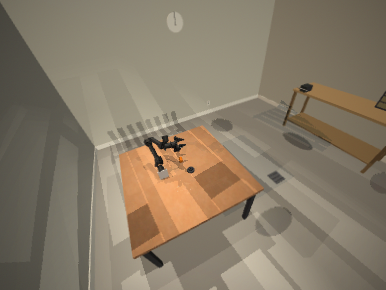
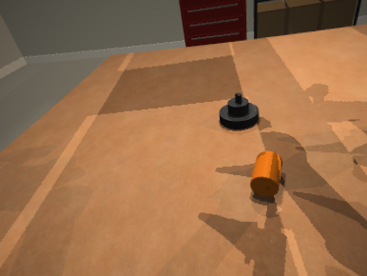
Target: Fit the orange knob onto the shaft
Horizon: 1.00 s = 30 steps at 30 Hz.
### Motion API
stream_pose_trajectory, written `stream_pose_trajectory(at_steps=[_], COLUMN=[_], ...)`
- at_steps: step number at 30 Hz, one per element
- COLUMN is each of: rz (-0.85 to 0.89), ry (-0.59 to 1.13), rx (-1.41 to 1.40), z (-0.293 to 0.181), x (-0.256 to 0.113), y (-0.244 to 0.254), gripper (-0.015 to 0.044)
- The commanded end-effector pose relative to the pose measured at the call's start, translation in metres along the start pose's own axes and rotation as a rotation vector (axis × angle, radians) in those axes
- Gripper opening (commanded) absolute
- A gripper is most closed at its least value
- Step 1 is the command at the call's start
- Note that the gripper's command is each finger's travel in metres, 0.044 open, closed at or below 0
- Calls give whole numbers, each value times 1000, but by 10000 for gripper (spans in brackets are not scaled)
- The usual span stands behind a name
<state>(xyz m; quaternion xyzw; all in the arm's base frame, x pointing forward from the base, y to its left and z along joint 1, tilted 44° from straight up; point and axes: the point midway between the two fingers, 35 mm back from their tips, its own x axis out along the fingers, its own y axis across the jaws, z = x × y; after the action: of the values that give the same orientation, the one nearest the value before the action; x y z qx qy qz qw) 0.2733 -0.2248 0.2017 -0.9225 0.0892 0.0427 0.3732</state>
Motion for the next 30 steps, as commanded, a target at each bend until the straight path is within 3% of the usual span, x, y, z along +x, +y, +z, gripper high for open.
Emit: stream_pose_trajectory(at_steps=[1,9,16,30], rz=[0,115,428,975], ry=[-5,-229,-368,-327], rx=[21,913,1711,2381], z=[1,51,104,163], x=[1,32,48,45], y=[0,-7,-22,-44], gripper=[426,440,440,440])
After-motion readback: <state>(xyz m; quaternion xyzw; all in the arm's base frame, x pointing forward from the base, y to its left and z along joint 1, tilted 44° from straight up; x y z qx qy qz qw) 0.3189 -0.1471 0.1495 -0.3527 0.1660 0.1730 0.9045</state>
